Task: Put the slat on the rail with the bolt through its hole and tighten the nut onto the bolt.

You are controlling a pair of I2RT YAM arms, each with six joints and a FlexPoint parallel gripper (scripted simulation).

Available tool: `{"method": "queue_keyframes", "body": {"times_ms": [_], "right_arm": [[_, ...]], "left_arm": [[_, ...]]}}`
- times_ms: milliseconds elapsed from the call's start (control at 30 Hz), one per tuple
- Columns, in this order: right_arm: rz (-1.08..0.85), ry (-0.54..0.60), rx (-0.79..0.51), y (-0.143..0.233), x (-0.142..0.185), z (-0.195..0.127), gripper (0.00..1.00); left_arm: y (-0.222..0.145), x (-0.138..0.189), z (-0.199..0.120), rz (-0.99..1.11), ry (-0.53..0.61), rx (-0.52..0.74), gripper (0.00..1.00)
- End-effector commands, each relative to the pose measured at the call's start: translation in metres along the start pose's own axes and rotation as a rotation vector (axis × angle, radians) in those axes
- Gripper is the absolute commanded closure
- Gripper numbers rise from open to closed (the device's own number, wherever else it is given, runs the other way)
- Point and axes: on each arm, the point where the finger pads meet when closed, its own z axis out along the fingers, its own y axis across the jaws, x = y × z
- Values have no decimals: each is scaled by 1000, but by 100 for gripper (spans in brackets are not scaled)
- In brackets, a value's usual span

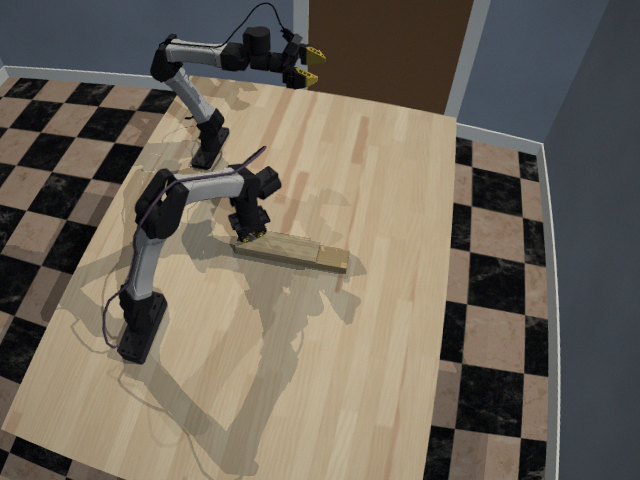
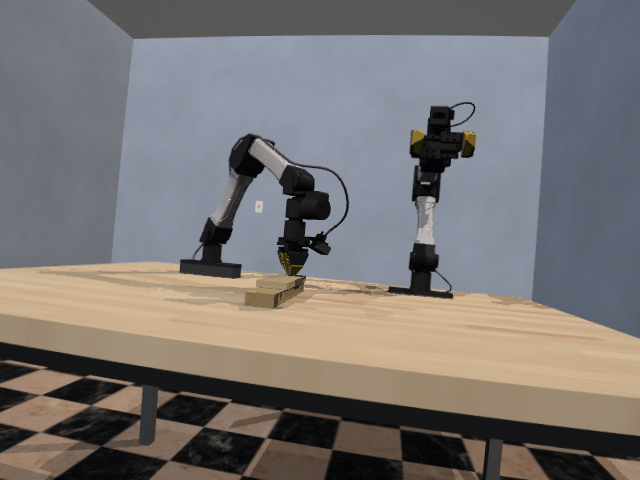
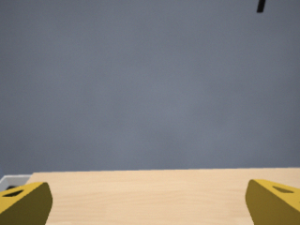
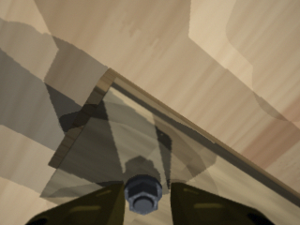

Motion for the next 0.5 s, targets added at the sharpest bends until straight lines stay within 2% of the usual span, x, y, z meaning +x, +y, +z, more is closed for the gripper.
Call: {"method": "queue_keyframes", "body": {"times_ms": [0,233,467], "right_arm": [[-2,-7,15,-3,-2,-5,76],[-2,-7,15,-3,-2,-5,86],[-2,-7,15,-3,-2,-5,86]], "left_arm": [[-1,-7,-2,1,-20,2,0],[-1,-7,-2,1,-20,2,0],[-1,-7,-2,1,-20,2,0]]}}
